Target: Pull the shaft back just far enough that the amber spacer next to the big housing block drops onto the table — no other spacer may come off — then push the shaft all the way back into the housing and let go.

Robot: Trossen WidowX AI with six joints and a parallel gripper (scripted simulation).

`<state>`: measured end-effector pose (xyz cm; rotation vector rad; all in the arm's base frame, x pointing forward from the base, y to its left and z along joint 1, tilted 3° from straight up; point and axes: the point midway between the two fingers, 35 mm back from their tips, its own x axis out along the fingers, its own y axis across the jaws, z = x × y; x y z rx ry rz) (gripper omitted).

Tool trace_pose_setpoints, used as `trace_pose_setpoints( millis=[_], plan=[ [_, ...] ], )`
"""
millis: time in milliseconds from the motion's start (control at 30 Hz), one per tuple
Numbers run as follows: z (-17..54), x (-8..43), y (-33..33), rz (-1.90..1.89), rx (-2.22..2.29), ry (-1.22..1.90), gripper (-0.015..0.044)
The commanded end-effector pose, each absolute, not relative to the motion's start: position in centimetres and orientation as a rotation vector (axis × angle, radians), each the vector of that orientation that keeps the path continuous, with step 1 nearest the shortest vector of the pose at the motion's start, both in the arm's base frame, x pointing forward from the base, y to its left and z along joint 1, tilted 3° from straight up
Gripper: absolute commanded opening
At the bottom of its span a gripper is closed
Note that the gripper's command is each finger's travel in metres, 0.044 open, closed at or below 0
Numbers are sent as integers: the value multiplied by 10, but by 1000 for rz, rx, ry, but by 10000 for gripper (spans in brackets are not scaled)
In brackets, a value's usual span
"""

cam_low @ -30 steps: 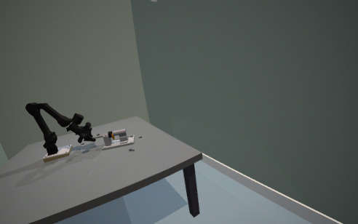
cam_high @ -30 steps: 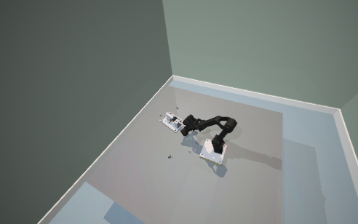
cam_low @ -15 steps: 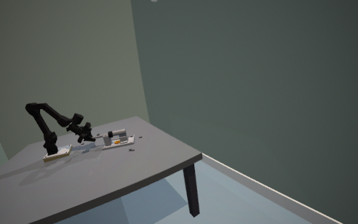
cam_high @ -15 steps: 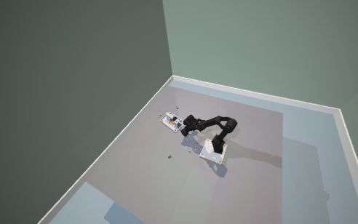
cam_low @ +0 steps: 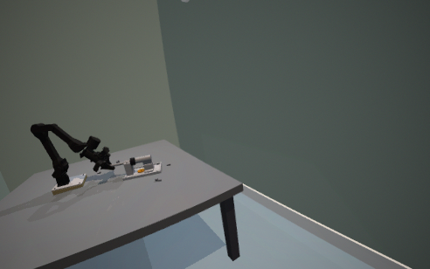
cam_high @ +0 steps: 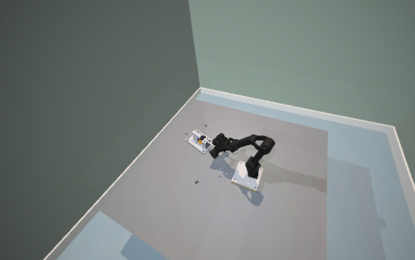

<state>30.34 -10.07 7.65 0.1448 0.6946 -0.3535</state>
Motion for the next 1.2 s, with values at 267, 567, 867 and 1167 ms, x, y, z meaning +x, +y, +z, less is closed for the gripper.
trace_pose_setpoints(
  millis=[267, 567, 867, 1167],
  plan=[
    [77, 307, -102, -357, 147, 693, 0],
    [78, 310, -103, -357, 146, 693, 0],
    [78, 312, -104, -357, 146, 692, 0],
    [79, 315, -105, -357, 146, 692, 0]
  ],
)
